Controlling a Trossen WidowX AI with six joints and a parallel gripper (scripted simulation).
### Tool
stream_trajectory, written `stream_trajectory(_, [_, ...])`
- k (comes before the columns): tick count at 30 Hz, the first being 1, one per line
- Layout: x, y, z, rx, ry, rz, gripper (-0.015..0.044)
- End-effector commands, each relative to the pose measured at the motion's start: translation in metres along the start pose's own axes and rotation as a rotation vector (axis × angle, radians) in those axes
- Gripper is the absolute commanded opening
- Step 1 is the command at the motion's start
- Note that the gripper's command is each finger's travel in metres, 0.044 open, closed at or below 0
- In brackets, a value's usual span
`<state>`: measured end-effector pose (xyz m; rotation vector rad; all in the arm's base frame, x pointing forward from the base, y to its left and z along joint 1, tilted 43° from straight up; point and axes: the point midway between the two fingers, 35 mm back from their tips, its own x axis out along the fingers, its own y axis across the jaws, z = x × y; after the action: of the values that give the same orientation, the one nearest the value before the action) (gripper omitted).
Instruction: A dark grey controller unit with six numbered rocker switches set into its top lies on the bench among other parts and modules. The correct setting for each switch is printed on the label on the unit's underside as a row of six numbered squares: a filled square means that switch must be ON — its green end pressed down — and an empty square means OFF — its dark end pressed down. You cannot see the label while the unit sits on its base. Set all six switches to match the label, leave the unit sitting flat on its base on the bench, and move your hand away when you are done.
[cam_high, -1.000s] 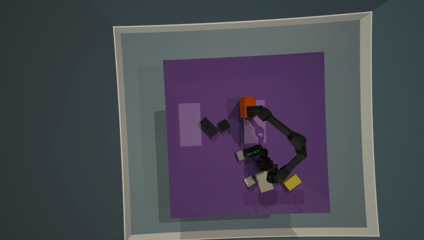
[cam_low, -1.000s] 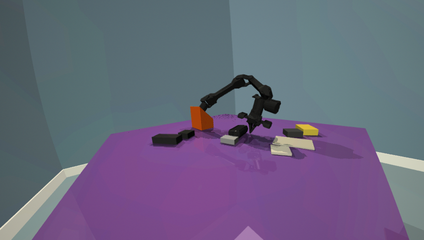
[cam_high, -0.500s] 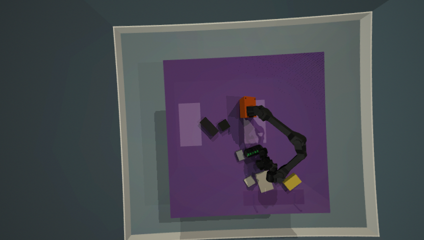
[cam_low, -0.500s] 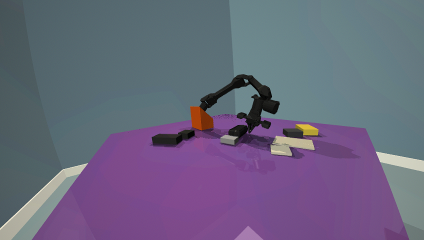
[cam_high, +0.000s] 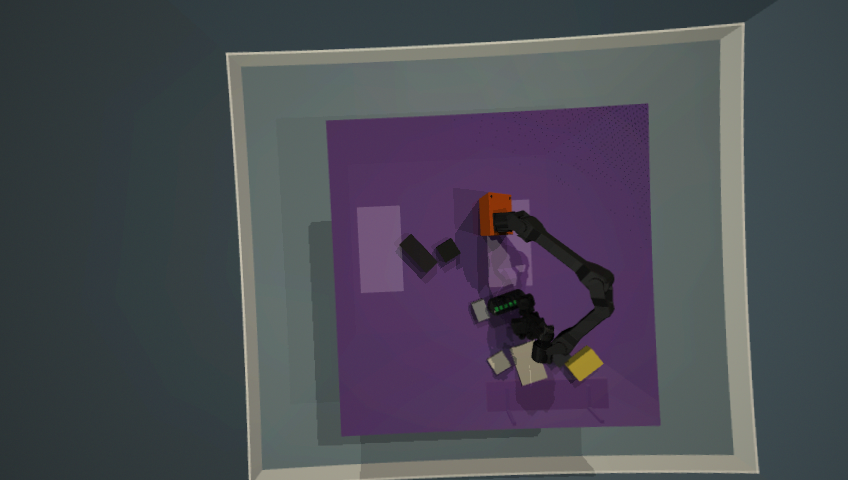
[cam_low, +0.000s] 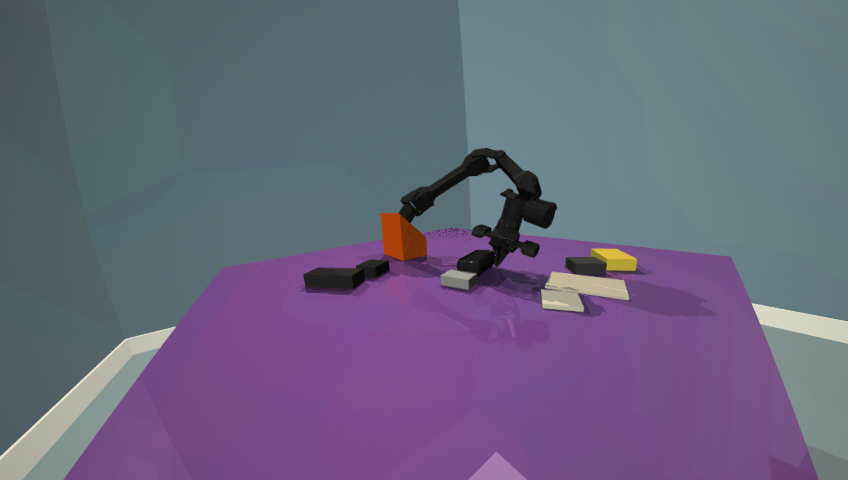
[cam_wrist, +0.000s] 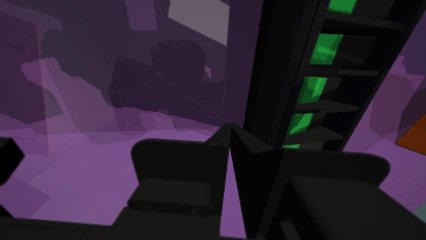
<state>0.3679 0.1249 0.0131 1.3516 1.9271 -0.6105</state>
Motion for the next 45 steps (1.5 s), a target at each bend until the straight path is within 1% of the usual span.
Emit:
stream_trajectory(1, [0.001, -0.002, 0.0, 0.004, 0.003, -0.001, 0.0])
stream_trajectory(35, [0.012, -0.039, 0.0, 0.006, 0.004, -0.003, 0.0])
stream_trajectory(36, [0.005, -0.029, -0.001, -0.003, 0.002, 0.02, 0.0])
stream_trajectory(38, [-0.006, -0.023, 0.0, -0.003, 0.001, 0.018, 0.0])
stream_trajectory(43, [-0.048, -0.008, 0.0, 0.003, 0.001, 0.002, 0.0])
stream_trajectory(45, [-0.054, -0.007, 0.0, 0.004, 0.001, -0.001, 0.0])
